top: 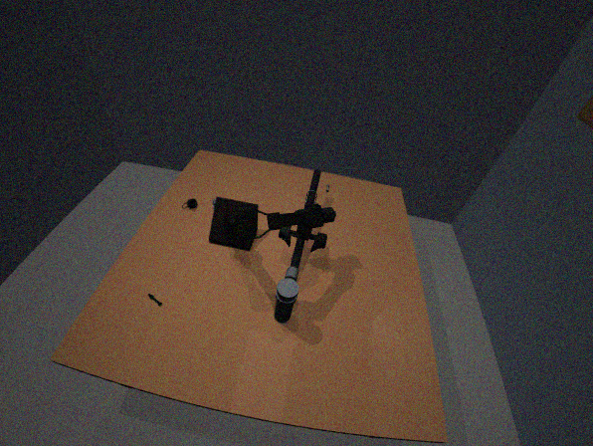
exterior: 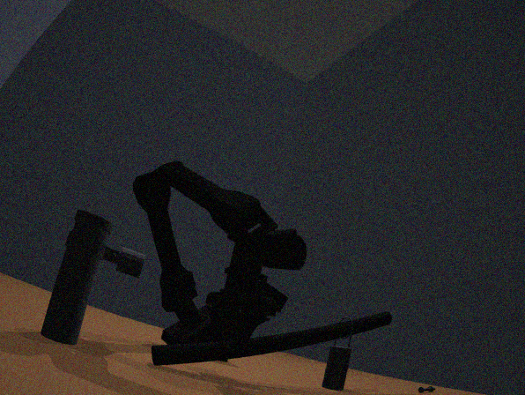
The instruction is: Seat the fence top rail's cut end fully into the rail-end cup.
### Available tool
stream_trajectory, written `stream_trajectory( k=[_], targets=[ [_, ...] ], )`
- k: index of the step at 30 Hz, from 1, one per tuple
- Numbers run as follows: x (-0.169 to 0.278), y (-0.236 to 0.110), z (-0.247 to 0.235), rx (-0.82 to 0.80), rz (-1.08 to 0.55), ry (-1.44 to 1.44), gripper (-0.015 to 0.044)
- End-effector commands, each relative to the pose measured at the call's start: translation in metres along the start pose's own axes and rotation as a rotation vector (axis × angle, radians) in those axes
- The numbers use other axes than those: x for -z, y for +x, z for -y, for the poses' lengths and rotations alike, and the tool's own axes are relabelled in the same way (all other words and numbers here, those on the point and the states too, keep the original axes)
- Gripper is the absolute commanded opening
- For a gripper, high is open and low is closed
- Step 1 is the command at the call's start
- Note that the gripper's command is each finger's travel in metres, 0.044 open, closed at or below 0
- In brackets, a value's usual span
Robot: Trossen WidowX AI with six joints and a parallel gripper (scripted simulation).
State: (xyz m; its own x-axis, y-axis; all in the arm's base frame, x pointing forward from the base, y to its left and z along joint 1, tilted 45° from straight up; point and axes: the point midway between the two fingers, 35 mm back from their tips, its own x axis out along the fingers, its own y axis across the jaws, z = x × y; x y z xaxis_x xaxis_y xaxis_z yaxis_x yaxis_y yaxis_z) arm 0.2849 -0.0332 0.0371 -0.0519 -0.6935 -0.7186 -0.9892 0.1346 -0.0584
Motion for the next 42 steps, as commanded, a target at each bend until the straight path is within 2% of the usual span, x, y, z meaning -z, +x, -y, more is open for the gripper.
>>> stream_trajectory(
  k=[1, 17, 27, 35, 40, 42],
  targets=[
    [0.001, 0.006, -0.001, -0.001, -0.005, -0.008, 0.044],
    [0.002, 0.029, -0.002, -0.001, -0.008, -0.007, 0.044],
    [0.002, 0.029, -0.002, -0.001, -0.008, -0.007, 0.0177],
    [0.002, 0.029, -0.002, -0.001, -0.008, -0.007, 0.0124],
    [0.001, 0.025, -0.004, -0.001, -0.008, -0.007, 0.0],
    [0.002, 0.024, -0.004, -0.001, -0.011, -0.007, 0.0]
  ],
)
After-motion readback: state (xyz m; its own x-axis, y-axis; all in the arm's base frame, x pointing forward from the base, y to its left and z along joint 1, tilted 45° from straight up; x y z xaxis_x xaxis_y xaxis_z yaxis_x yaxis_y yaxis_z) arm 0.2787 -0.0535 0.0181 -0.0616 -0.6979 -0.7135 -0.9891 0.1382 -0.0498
